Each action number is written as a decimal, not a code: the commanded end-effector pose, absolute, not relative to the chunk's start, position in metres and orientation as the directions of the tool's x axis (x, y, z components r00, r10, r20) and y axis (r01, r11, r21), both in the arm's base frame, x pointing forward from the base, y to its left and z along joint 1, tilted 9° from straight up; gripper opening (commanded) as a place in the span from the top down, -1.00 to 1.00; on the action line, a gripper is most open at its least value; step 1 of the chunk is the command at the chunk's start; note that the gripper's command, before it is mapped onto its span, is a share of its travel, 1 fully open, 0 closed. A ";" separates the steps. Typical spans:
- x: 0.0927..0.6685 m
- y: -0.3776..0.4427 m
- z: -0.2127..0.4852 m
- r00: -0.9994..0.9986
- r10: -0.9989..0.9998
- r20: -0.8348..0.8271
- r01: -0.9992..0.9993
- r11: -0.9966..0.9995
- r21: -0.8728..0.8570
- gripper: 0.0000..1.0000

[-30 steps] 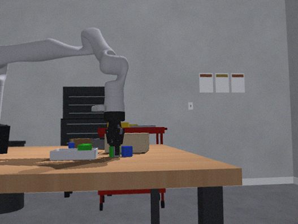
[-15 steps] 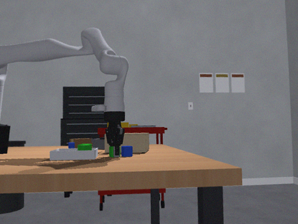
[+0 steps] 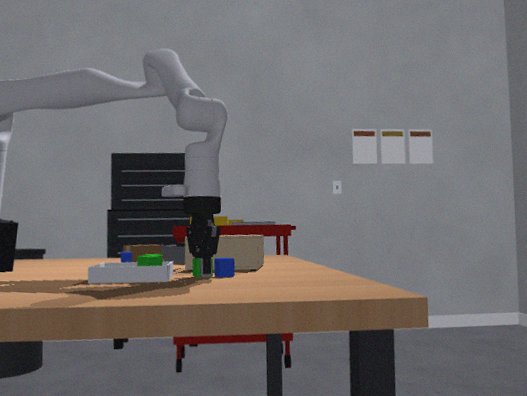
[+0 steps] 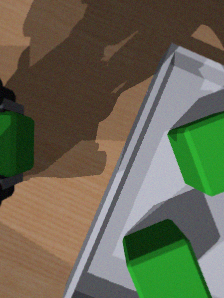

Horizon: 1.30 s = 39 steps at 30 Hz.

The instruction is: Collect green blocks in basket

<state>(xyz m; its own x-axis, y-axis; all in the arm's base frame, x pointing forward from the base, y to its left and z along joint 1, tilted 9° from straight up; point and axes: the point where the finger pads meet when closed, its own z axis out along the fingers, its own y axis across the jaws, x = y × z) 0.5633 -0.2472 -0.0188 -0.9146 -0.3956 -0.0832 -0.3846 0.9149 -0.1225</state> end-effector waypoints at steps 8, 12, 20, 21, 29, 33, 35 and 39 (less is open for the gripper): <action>0.562 -0.246 -0.004 -0.914 -0.396 -0.085 -0.384 0.915 -0.124 0.80; 0.561 -0.245 0.009 -0.914 -0.396 -0.085 -0.384 0.915 -0.124 0.80; 0.556 -0.242 0.048 -0.914 -0.396 -0.085 -0.384 0.915 -0.124 0.80; 0.555 -0.242 0.053 -0.914 -0.396 -0.085 -0.384 0.915 -0.124 0.80; 0.551 -0.239 0.085 -0.914 -0.396 -0.085 -0.384 0.915 -0.124 0.80; 0.549 -0.237 0.104 -0.914 -0.396 -0.085 -0.384 0.915 -0.124 0.80; 0.547 -0.237 0.112 -0.914 -0.396 -0.085 -0.384 0.915 -0.124 0.80; 0.546 -0.236 0.127 -0.914 -0.396 -0.085 -0.384 0.915 -0.124 0.80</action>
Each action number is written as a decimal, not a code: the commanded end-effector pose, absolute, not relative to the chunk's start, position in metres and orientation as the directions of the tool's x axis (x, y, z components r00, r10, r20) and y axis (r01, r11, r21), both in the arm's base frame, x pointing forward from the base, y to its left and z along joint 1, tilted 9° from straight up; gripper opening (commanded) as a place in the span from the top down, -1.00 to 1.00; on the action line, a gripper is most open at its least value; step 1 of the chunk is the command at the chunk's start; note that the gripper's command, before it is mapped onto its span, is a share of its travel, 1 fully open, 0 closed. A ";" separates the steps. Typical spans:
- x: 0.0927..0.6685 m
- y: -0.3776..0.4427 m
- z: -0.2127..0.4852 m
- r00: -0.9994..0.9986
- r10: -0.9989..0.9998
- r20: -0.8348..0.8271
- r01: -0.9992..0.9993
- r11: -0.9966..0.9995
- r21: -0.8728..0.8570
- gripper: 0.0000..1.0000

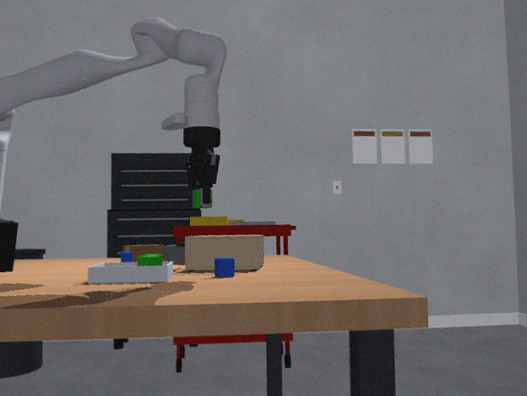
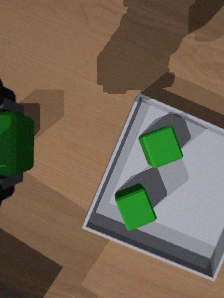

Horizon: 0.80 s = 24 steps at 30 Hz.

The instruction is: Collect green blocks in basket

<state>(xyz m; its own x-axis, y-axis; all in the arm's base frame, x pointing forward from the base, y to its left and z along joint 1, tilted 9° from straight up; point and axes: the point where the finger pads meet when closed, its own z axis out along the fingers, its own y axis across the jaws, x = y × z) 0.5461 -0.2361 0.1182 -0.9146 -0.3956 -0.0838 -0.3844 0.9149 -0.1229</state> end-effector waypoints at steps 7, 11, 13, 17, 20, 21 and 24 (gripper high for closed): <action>0.544 -0.235 0.139 -0.914 -0.396 -0.085 -0.384 0.915 -0.124 0.80; 0.543 -0.234 0.145 -0.914 -0.396 -0.085 -0.384 0.915 -0.124 0.80; 0.543 -0.234 0.147 -0.914 -0.396 -0.085 -0.384 0.915 -0.124 0.80; 0.543 -0.234 0.148 -0.914 -0.396 -0.085 -0.384 0.915 -0.124 0.80; 0.543 -0.234 0.148 -0.914 -0.396 -0.085 -0.384 0.915 -0.124 0.80; 0.543 -0.234 0.148 -0.914 -0.396 -0.085 -0.384 0.915 -0.124 0.80; 0.542 -0.234 0.148 -0.914 -0.397 -0.085 -0.386 0.914 -0.124 0.80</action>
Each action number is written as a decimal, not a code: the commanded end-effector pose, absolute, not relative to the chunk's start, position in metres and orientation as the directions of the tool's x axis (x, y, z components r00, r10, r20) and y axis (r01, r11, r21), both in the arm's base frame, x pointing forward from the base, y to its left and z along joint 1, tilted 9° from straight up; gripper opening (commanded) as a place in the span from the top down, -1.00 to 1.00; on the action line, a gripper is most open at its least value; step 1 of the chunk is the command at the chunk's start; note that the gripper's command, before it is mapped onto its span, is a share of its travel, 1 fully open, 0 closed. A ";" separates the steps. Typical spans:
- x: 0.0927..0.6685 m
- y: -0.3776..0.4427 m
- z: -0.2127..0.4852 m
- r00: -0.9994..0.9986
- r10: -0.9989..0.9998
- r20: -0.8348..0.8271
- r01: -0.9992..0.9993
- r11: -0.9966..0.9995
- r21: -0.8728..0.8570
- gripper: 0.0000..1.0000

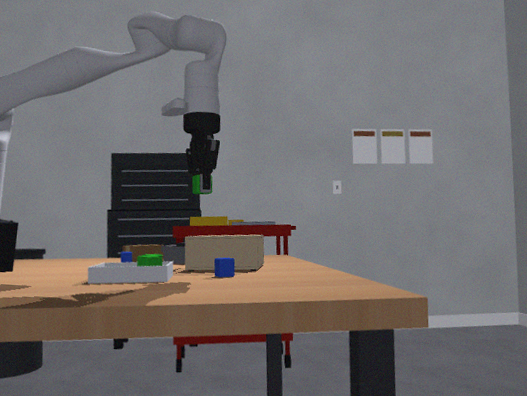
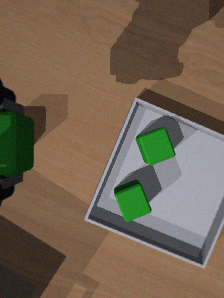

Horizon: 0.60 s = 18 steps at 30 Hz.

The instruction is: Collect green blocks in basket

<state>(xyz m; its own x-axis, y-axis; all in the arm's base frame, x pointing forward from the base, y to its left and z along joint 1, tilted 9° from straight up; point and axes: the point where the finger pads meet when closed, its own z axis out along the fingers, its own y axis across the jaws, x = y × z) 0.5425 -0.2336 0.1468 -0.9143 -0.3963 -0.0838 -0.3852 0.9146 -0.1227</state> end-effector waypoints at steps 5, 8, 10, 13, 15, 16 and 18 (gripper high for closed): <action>0.532 -0.236 0.148 -0.903 -0.421 -0.086 -0.408 0.903 -0.130 0.80; 0.518 -0.237 0.148 -0.888 -0.451 -0.085 -0.438 0.888 -0.138 0.80; 0.506 -0.237 0.147 -0.874 -0.479 -0.083 -0.465 0.874 -0.143 0.80; 0.499 -0.237 0.147 -0.866 -0.494 -0.081 -0.480 0.865 -0.146 0.80; 0.483 -0.237 0.145 -0.847 -0.526 -0.077 -0.512 0.846 -0.151 0.80; 0.474 -0.236 0.144 -0.836 -0.543 -0.074 -0.529 0.835 -0.153 0.80; 0.457 -0.234 0.141 -0.813 -0.578 -0.066 -0.564 0.811 -0.156 0.80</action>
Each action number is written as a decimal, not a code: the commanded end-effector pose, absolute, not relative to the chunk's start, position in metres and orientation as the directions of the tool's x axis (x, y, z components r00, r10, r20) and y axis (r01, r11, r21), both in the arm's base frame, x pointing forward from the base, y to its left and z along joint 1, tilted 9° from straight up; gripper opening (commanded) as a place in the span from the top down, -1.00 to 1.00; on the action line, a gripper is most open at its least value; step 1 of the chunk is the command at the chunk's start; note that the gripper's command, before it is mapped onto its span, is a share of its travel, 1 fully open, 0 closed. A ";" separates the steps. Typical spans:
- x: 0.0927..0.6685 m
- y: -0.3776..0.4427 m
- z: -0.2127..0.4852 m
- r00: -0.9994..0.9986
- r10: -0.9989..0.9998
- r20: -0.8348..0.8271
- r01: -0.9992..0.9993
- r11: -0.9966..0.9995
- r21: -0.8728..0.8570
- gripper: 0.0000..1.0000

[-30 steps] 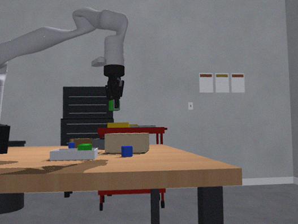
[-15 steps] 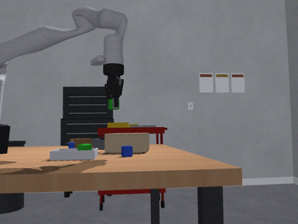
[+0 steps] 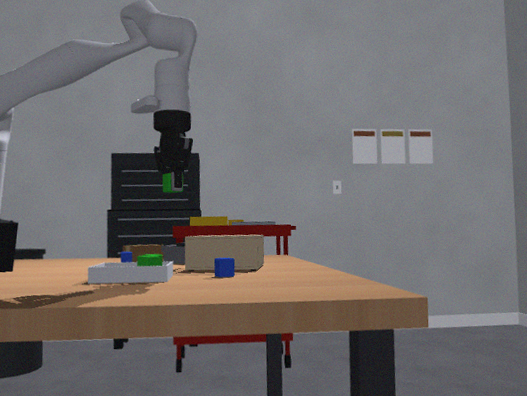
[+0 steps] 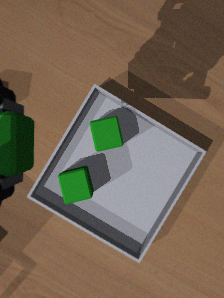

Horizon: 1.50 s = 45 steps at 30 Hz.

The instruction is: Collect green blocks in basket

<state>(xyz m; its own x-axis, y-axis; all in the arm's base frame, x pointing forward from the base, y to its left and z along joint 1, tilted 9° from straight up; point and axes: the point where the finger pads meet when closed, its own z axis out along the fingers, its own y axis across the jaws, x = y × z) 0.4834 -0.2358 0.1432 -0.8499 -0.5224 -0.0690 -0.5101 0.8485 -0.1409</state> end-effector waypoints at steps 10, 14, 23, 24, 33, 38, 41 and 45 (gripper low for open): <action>0.386 -0.217 0.127 -0.704 -0.710 -0.032 -0.699 0.700 -0.149 0.80; 0.380 -0.215 0.126 -0.693 -0.720 -0.029 -0.710 0.689 -0.147 0.80; 0.376 -0.213 0.125 -0.686 -0.727 -0.027 -0.717 0.681 -0.146 0.80; 0.376 -0.213 0.125 -0.686 -0.727 -0.027 -0.717 0.681 -0.146 0.80; 0.376 -0.213 0.125 -0.686 -0.727 -0.027 -0.717 0.681 -0.146 0.80; 0.376 -0.214 0.124 -0.686 -0.727 -0.027 -0.717 0.682 -0.146 0.80; 0.376 -0.214 0.123 -0.686 -0.727 -0.028 -0.717 0.682 -0.147 0.80; 0.376 -0.214 0.121 -0.686 -0.727 -0.029 -0.717 0.682 -0.147 0.80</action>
